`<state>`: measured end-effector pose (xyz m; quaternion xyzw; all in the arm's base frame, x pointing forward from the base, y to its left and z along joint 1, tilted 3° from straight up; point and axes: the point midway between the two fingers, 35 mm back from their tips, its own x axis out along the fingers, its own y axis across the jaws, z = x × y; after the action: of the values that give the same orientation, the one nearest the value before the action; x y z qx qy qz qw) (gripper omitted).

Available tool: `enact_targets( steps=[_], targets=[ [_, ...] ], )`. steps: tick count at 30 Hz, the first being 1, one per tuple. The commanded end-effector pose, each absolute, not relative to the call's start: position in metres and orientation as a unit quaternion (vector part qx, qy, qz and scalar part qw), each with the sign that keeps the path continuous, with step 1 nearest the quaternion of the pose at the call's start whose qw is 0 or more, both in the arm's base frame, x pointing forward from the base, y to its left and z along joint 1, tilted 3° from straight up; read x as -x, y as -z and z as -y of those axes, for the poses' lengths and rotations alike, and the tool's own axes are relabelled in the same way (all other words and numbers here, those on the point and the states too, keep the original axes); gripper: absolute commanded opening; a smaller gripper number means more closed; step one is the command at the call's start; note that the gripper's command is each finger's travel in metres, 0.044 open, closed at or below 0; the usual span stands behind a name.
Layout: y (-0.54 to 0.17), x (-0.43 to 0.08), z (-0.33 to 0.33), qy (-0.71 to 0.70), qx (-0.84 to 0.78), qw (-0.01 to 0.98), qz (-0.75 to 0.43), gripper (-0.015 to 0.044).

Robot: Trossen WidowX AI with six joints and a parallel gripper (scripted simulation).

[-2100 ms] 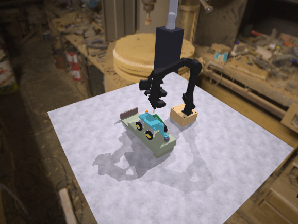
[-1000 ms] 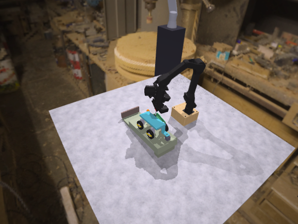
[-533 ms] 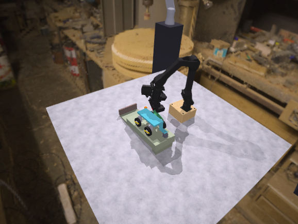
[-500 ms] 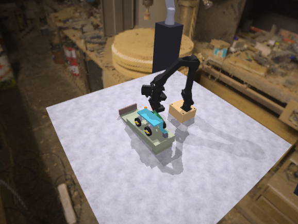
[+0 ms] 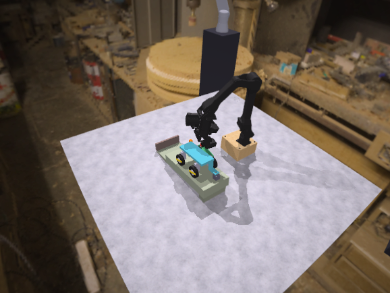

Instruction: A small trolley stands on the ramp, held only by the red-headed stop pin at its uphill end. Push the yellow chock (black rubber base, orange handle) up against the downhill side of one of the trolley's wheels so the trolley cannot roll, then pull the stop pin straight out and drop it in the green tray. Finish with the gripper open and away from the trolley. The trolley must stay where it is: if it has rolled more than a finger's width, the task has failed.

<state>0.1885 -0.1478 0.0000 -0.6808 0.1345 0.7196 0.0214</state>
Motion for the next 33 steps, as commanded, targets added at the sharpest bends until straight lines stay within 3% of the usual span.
enact_targets(
  steps=[1, 33],
  targets=[
    [0.002, -0.189, 0.145, -0.720, 0.680, 0.021, -0.137, 0.0190],
    [0.011, -0.194, 0.126, -0.720, 0.680, 0.022, -0.137, 0.0190]
  ],
)
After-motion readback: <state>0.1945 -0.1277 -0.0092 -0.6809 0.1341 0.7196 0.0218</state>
